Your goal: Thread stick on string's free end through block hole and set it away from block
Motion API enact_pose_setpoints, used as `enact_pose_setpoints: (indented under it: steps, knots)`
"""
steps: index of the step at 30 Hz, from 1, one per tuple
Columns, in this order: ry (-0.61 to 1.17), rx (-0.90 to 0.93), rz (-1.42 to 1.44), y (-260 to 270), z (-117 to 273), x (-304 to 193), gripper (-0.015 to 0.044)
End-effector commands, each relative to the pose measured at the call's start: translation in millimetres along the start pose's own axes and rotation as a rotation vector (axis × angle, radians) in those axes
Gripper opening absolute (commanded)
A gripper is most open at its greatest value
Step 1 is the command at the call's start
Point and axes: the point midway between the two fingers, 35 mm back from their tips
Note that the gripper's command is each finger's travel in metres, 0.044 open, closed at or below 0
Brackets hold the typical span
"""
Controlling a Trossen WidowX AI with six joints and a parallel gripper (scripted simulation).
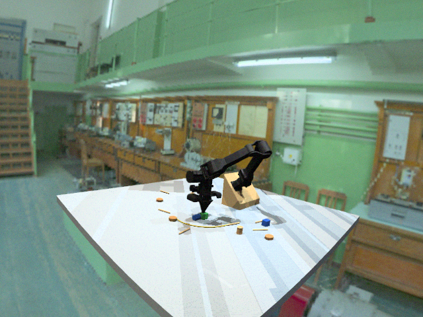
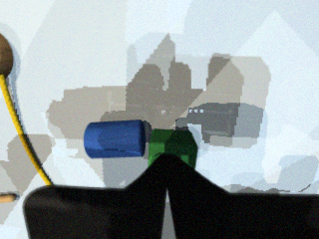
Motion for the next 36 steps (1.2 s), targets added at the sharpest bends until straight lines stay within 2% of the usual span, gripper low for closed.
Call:
enact_pose_setpoints:
  steps: [1,33,36]
  knots:
    - [-0.003,-0.001,-0.001,0,0,0,0.0]
    - [-0.003,-0.001,-0.001,0,0,0,0.0]
    - [-0.006,-0.016,-0.001,-2,17,0,0.0079]
Point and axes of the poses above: the point midway between the two fingers, 35 mm back from their tips, its own z axis back along the fingers, its own y axis across the jaws, x = y × z, and after that the axes turned 9 degrees about -z, right-handed
